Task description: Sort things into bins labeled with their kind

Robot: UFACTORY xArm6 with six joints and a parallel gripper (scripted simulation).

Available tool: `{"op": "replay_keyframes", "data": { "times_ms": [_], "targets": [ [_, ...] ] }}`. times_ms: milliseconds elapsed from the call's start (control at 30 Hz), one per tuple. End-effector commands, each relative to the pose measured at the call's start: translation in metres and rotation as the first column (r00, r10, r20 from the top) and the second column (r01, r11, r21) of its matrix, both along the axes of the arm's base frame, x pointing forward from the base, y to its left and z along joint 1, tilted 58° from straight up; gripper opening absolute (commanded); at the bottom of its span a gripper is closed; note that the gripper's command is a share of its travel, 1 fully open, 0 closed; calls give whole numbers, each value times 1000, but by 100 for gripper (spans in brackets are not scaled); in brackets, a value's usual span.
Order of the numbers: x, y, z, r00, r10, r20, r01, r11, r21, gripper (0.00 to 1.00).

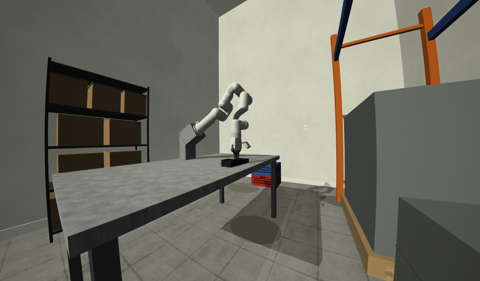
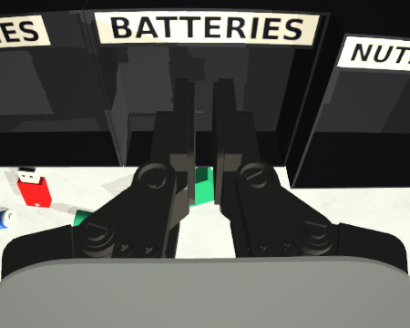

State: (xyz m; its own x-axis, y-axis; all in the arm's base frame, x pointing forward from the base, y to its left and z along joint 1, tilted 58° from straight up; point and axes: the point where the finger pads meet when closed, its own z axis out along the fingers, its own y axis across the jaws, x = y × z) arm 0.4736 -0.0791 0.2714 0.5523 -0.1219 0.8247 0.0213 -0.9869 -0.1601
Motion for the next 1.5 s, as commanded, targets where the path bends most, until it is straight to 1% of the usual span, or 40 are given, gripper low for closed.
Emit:
{"op": "replay_keyframes", "data": {
  "times_ms": [0, 167, 1467],
  "targets": [
    [13, 1, -7, 1000, -2, 11, 2, 1000, -1, 7],
    [18, 2, -10, 1000, -2, 11, 2, 1000, -1, 7],
    [18, 2, -10, 1000, -2, 11, 2, 1000, -1, 7]
  ]
}}
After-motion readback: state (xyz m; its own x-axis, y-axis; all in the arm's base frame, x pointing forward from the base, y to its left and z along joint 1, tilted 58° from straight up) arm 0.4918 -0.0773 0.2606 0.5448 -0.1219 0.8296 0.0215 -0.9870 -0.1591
